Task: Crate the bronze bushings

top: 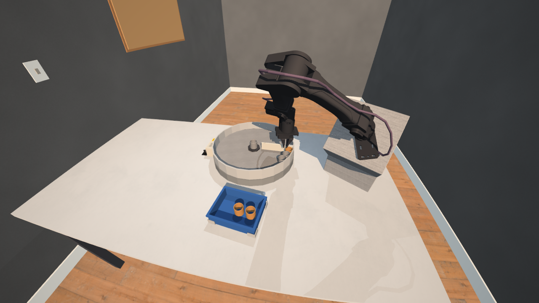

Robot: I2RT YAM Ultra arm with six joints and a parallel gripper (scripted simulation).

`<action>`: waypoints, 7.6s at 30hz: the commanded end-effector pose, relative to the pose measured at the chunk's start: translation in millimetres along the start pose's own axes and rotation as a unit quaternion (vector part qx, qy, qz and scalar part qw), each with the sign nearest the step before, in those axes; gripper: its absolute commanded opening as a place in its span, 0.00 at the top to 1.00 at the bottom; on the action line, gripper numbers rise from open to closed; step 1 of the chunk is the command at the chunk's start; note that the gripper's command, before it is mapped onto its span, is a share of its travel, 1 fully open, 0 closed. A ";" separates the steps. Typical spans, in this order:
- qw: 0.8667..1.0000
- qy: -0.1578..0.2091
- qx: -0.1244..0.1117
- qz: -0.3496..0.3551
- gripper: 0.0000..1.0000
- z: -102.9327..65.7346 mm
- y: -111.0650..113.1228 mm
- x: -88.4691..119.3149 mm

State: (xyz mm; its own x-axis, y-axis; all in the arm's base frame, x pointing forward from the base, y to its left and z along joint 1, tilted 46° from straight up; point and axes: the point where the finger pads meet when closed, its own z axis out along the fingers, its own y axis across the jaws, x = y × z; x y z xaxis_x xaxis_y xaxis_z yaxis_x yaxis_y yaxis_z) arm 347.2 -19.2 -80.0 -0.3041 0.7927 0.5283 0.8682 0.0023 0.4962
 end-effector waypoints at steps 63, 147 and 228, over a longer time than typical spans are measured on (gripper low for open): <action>1.000 -0.012 -0.006 -0.002 0.87 -2.9 7.4 -4.4; 1.000 -0.011 -0.007 -0.007 0.87 -0.6 13.7 -2.7; 1.000 0.003 0.009 0.016 0.87 22.7 -13.1 3.2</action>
State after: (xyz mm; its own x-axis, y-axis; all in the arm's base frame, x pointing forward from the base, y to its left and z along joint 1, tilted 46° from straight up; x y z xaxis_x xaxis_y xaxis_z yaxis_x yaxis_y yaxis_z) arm 352.9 -7.2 -91.9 -0.2934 0.7932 0.5336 0.8744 -0.0030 0.4853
